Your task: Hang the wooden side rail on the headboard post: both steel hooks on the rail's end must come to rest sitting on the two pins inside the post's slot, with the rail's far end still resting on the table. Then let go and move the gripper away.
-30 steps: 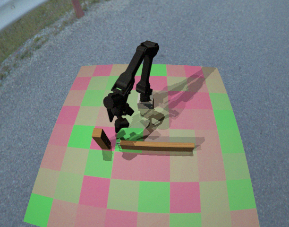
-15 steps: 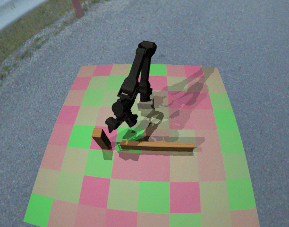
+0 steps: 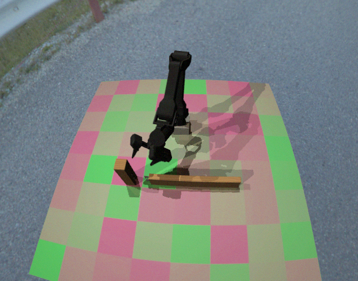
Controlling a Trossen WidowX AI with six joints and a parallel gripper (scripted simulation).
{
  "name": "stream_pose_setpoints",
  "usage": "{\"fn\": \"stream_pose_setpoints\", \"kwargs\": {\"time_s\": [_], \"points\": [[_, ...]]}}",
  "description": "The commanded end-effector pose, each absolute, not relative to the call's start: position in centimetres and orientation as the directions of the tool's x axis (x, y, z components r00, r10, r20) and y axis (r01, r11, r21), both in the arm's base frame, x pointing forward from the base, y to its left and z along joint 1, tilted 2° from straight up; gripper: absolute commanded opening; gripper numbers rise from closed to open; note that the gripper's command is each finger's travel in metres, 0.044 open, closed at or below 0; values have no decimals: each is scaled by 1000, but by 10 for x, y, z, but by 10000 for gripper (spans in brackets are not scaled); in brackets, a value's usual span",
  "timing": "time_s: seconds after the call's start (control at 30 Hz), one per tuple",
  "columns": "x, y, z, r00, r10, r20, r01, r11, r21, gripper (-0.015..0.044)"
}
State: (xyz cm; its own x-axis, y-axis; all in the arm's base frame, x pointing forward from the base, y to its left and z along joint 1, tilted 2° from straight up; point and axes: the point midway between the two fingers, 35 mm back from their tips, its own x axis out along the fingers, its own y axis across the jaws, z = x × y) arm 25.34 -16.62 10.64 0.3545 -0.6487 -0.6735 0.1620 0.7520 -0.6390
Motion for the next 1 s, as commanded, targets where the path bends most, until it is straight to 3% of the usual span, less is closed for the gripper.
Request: {"fn": "stream_pose_setpoints", "kwargs": {"time_s": [0.0,0.27,0.97], "points": [[254,-160,105,344,-727,-595,718,611,-332,440],[257,-154,112,348,-785,-513,935,328,132,440],[257,-154,112,348,-786,-511,936,321,144,440]]}}
